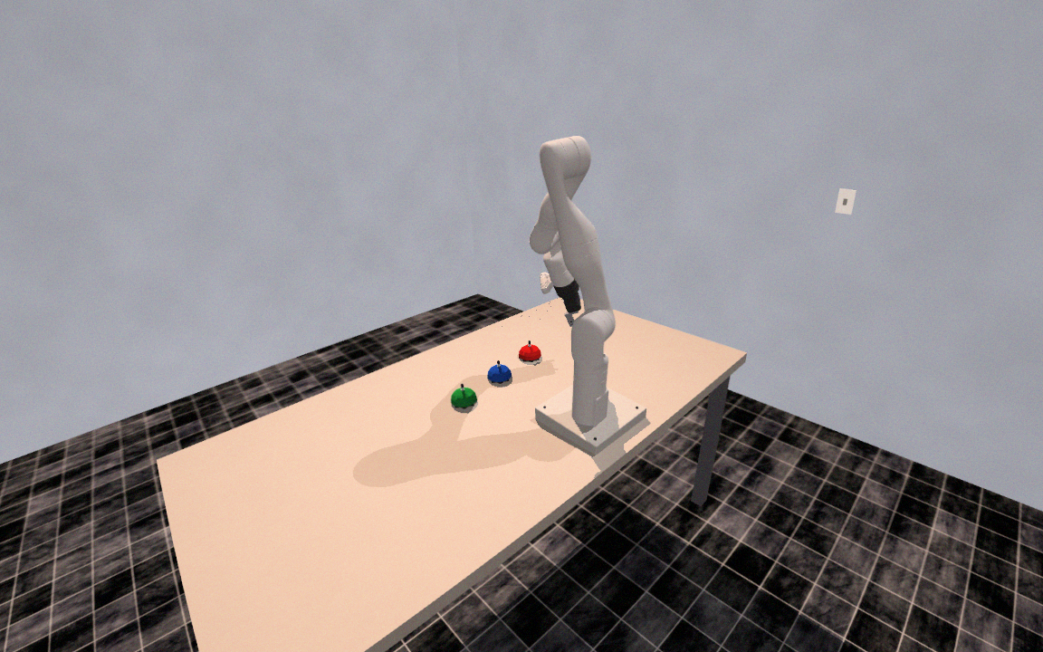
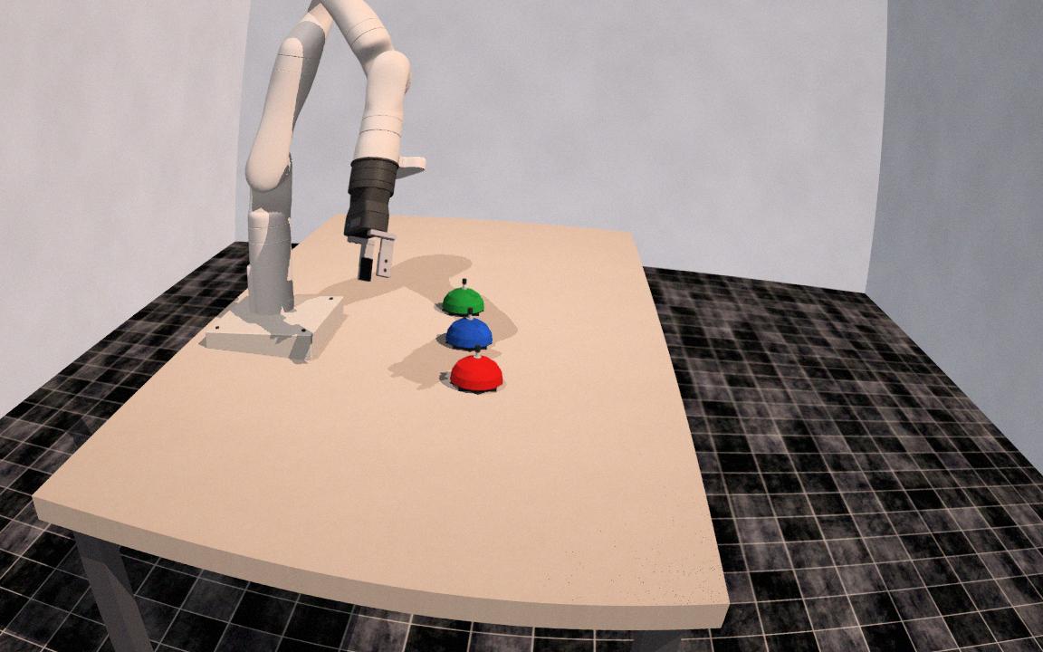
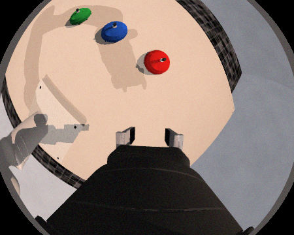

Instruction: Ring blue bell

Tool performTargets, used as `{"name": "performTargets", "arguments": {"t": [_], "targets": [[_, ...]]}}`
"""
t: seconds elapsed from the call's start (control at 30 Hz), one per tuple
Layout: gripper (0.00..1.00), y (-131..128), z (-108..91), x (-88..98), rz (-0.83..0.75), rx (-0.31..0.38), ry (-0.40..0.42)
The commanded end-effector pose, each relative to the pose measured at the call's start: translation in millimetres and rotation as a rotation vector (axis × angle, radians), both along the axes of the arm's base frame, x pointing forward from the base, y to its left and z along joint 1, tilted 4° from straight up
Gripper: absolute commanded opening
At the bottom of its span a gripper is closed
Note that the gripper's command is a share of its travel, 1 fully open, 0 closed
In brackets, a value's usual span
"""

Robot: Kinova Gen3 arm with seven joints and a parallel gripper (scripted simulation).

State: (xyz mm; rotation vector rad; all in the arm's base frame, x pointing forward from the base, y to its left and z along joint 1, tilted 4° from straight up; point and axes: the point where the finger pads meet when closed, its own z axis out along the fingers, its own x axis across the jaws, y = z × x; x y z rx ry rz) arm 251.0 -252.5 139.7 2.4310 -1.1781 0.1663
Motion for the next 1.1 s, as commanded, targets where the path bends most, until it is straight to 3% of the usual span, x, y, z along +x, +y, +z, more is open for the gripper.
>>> {"name": "performTargets", "arguments": {"t": [0.0, 0.3, 0.43, 0.8, 0.87, 1.07], "targets": [[1.0, 1, -0.3, 3.0, 0.011, 0.003, 0.004], [1.0, 14, -5.4, 20.2, 0.099, 0.036, 0.041], [1.0, 29, -11.0, 36.3, 0.185, 0.072, 0.074], [1.0, 98, -33.0, 90.6, 0.511, 0.238, 0.166], [1.0, 98, -33.0, 90.6, 0.511, 0.238, 0.166], [1.0, 145, -42.5, 116.5, 0.697, 0.346, 0.189]]}}
